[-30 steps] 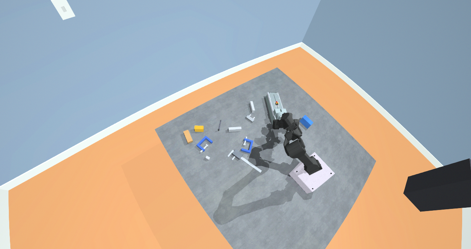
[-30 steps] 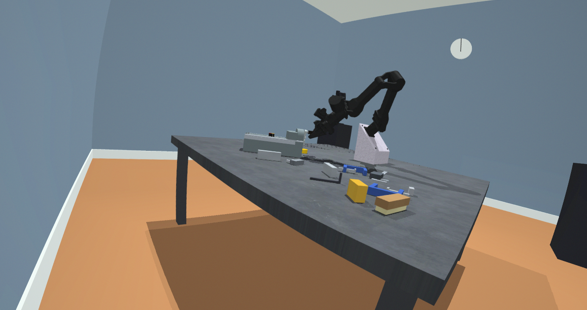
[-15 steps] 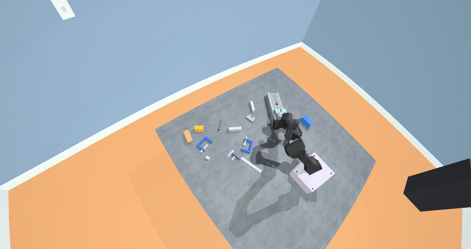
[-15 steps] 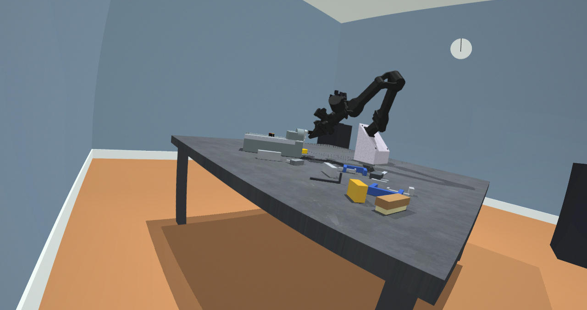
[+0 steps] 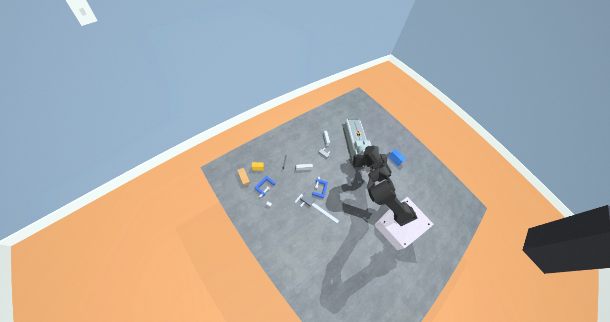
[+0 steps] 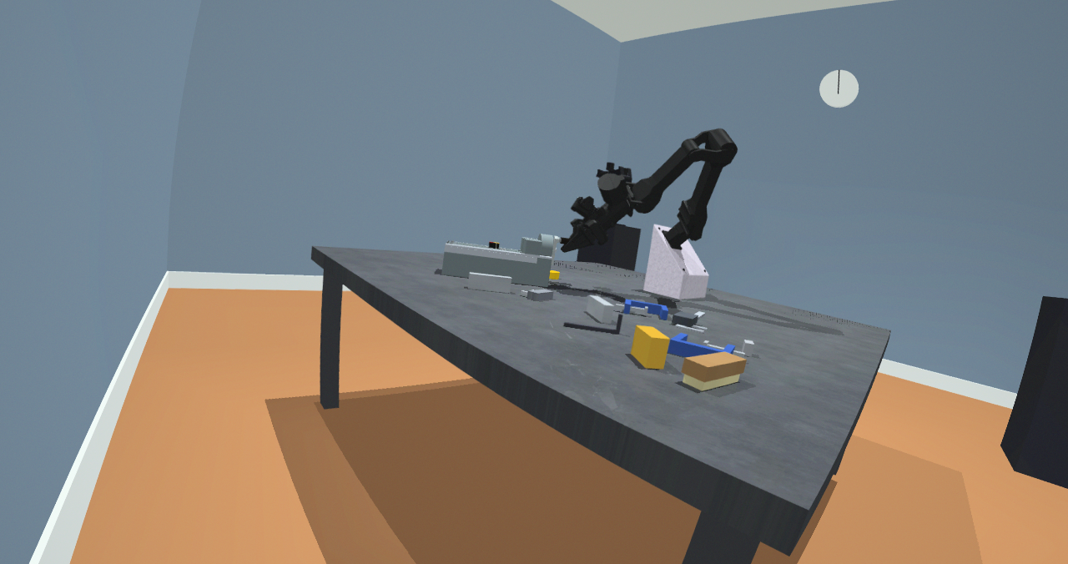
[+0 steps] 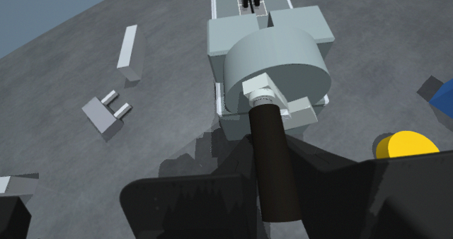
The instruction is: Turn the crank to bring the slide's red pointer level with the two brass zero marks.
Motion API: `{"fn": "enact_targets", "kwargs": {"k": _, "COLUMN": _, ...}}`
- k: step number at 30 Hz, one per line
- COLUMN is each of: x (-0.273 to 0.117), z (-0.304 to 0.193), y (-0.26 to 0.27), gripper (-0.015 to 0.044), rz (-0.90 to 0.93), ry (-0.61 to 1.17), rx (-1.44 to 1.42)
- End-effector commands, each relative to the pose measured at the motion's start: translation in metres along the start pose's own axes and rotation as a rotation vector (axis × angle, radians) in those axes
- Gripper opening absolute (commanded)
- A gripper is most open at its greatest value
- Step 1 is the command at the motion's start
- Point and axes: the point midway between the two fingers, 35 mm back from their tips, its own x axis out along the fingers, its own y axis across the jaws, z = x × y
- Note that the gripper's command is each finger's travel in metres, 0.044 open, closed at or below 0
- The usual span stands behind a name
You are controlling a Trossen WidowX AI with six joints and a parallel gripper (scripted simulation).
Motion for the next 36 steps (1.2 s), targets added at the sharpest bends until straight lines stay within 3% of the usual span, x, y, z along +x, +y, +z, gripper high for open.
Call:
{"fn": "enact_targets", "kwargs": {"k": 1, "x": 0.0, "z": 0.0, "y": 0.0, "gripper": 0.0, "rz": 0.0, "ry": 0.0, "rx": 0.0}}
{"fn": "enact_targets", "kwargs": {"k": 8, "x": 0.0, "z": 0.0, "y": 0.0, "gripper": 0.0, "rz": 0.0, "ry": 0.0, "rx": 0.0}}
{"fn": "enact_targets", "kwargs": {"k": 25, "x": 0.0, "z": 0.0, "y": 0.0, "gripper": 0.044, "rz": 0.0, "ry": 0.0, "rx": 0.0}}
{"fn": "enact_targets", "kwargs": {"k": 36, "x": -0.03, "z": 0.032, "y": 0.0, "gripper": 0.044, "rz": -0.001, "ry": -0.001, "rx": -0.001}}
